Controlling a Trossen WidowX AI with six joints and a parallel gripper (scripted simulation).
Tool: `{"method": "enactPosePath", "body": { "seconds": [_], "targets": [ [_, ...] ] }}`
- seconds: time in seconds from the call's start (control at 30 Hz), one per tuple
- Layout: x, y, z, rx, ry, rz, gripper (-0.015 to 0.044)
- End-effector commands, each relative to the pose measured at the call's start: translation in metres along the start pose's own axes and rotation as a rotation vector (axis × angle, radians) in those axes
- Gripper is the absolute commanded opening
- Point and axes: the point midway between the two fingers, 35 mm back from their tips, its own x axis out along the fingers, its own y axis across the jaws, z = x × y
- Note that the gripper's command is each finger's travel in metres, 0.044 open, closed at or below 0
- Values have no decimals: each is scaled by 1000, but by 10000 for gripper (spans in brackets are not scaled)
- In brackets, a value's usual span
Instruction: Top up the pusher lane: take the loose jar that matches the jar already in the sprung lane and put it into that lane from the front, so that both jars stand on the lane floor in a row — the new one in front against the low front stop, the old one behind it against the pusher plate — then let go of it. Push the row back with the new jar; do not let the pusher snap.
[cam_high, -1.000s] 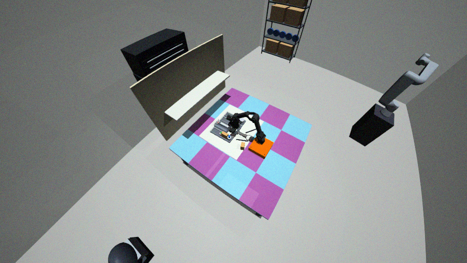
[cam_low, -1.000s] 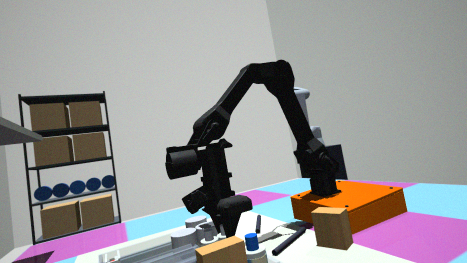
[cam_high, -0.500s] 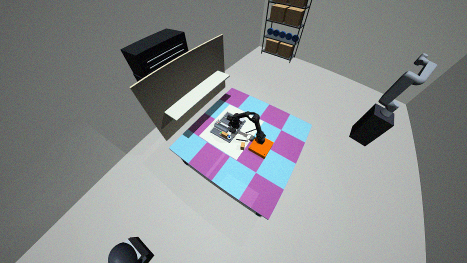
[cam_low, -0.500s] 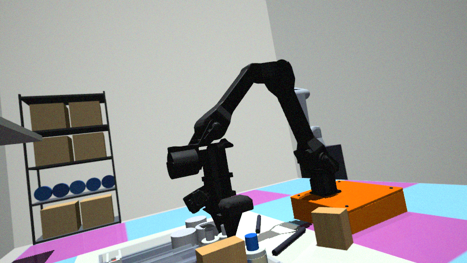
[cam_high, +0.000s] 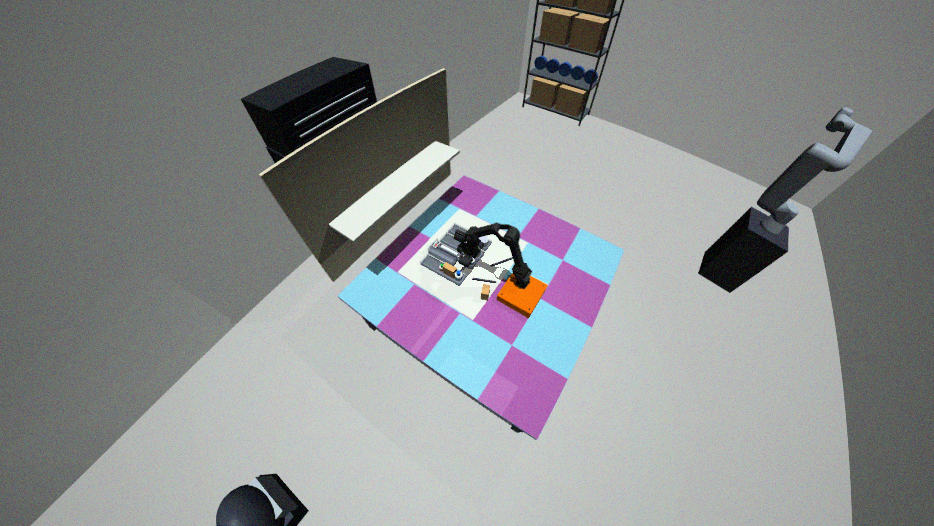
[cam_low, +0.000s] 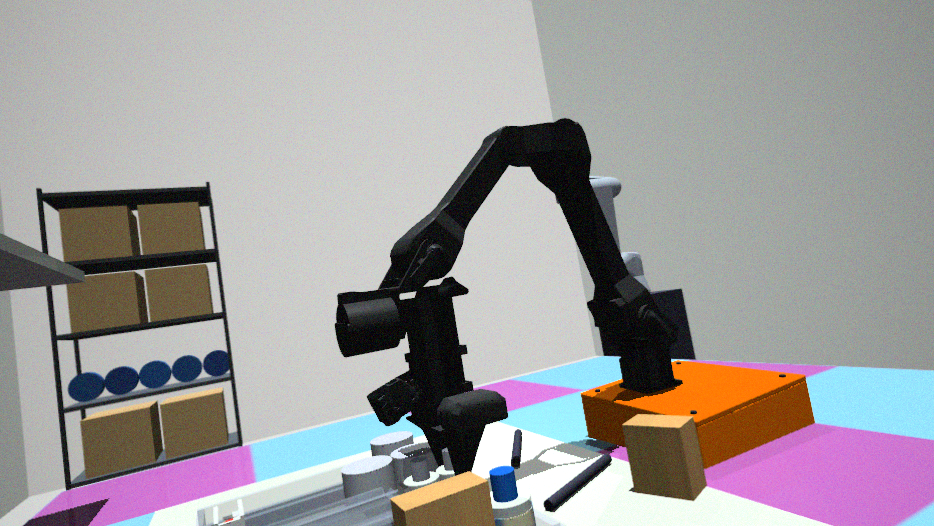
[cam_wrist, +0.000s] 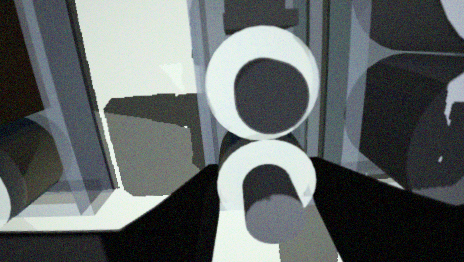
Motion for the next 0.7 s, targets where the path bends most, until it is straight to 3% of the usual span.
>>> {"method": "enactPosePath", "body": {
  "seconds": [0.0,0.27,0.67],
  "targets": [
    [0,0,0,1,1,2,79],
    [0,0,0,1,1,2,283],
    [-20,0,0,1,0,2,283]
  ]
}}
